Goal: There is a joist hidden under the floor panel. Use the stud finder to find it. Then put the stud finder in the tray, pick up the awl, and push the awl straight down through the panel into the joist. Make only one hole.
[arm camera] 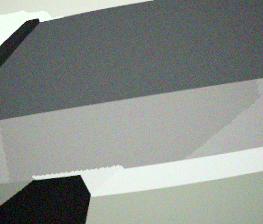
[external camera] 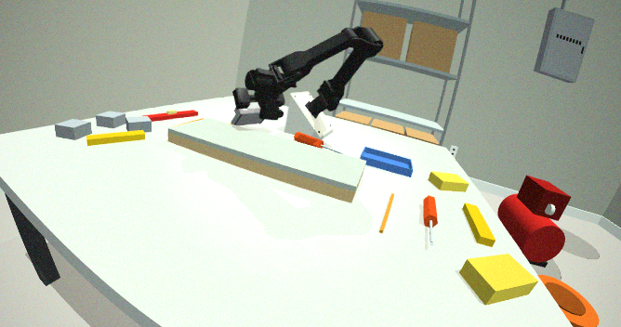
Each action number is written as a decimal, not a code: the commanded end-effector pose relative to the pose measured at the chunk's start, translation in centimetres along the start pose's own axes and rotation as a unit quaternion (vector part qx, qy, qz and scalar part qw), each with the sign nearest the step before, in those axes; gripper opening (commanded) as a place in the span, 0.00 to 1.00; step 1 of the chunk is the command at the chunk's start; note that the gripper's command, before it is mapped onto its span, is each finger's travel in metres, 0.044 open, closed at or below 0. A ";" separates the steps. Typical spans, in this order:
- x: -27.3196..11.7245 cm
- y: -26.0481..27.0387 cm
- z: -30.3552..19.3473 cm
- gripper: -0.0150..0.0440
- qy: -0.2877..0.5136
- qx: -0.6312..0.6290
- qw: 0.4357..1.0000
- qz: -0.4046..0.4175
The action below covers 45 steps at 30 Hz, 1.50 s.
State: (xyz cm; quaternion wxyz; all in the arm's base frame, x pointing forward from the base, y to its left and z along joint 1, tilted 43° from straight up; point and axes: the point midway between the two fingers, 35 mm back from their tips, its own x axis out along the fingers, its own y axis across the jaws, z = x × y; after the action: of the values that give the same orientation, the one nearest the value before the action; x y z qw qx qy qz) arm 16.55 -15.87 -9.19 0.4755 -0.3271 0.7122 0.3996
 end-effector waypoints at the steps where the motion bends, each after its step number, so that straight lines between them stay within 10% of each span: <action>1: 0.1 0.0 -0.1 0.25 0.019 0.004 1.000 0.001; 45: -0.3 -0.3 0.7 0.25 0.093 0.003 0.996 -0.012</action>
State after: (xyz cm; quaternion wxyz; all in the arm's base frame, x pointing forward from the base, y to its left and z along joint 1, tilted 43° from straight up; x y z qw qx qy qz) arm 17.18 -15.64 -8.68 0.4128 -0.3723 0.7482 0.3623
